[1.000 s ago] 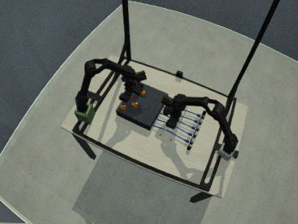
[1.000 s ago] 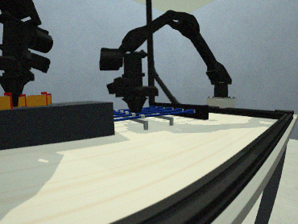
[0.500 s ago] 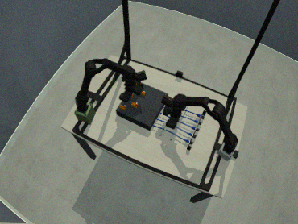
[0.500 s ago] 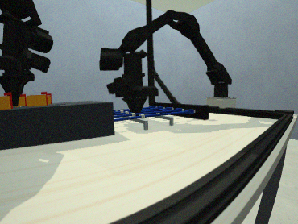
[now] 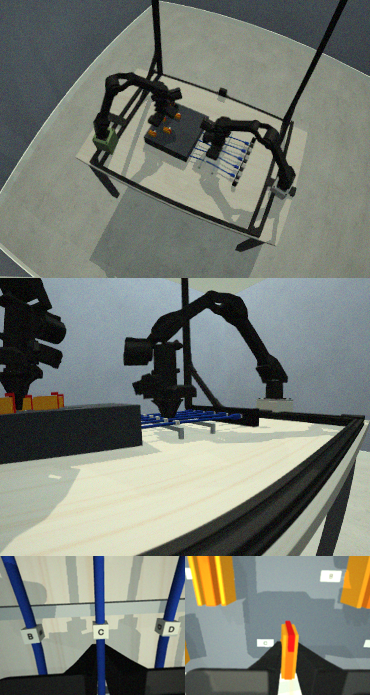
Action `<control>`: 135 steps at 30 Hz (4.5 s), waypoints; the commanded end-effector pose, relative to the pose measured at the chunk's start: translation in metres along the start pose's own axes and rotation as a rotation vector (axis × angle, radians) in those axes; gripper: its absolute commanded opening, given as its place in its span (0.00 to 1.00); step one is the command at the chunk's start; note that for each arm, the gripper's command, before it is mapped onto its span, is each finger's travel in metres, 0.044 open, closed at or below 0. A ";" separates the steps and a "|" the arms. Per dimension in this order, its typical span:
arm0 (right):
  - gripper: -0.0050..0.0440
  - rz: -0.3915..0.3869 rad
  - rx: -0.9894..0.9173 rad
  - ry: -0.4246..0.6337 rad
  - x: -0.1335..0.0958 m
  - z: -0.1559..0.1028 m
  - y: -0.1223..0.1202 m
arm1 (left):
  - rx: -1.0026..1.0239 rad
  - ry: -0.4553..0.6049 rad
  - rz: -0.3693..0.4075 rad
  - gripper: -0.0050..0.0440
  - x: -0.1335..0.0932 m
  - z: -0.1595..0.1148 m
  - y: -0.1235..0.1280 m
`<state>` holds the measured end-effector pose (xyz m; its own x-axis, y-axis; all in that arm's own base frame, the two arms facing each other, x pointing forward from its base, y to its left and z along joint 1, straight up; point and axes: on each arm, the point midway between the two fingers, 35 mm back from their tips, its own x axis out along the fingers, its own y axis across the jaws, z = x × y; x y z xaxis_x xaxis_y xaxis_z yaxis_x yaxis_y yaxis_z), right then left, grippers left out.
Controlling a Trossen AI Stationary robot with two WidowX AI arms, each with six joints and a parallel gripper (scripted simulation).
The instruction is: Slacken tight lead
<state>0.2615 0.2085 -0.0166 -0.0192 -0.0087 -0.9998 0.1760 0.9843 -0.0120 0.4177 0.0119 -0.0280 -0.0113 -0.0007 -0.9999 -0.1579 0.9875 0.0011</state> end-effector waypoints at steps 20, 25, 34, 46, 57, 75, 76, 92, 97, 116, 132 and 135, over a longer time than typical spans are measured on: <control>0.00 0.025 0.000 -0.022 -0.015 0.004 0.005 | 0.000 -0.029 -0.004 0.00 -0.010 0.005 -0.001; 0.00 0.025 0.000 -0.022 -0.020 0.004 0.005 | 0.000 -0.029 -0.004 0.00 -0.010 0.005 -0.001; 0.00 0.021 0.001 -0.020 -0.013 0.004 0.005 | 0.000 -0.029 -0.004 0.00 -0.010 0.005 -0.001; 0.00 0.021 0.001 -0.020 -0.025 0.004 0.005 | 0.000 -0.029 -0.004 0.00 -0.010 0.005 -0.001; 0.00 0.016 0.003 -0.016 -0.021 0.005 0.005 | 0.000 -0.029 -0.004 0.00 -0.010 0.005 -0.001; 0.00 0.010 0.004 -0.010 -0.024 0.005 0.006 | 0.000 -0.029 -0.004 0.00 -0.010 0.005 -0.001; 0.00 0.010 0.004 -0.010 -0.025 0.005 0.006 | 0.000 -0.029 -0.004 0.00 -0.010 0.005 -0.001; 0.00 -0.002 0.005 0.001 -0.024 0.004 0.005 | 0.000 -0.029 -0.004 0.00 -0.010 0.005 -0.001; 0.00 -0.002 0.005 0.001 -0.028 0.004 0.005 | 0.000 -0.029 -0.004 0.00 -0.010 0.005 -0.001; 0.00 -0.004 0.005 0.004 -0.029 0.004 0.005 | 0.000 -0.029 -0.004 0.00 -0.034 0.005 -0.001; 0.00 -0.006 0.006 0.006 -0.031 0.004 0.005 | 0.000 -0.013 -0.002 0.00 -0.049 0.003 0.000; 0.00 -0.006 0.006 0.006 -0.031 0.004 0.005 | 0.000 -0.013 -0.002 0.00 -0.049 0.003 0.000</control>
<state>0.2625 0.2093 -0.0057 -0.0576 -0.0381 -0.9976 0.1809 0.9823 -0.0479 0.4124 0.0118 -0.0011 -0.0547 -0.0019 -0.9985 -0.1578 0.9875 0.0067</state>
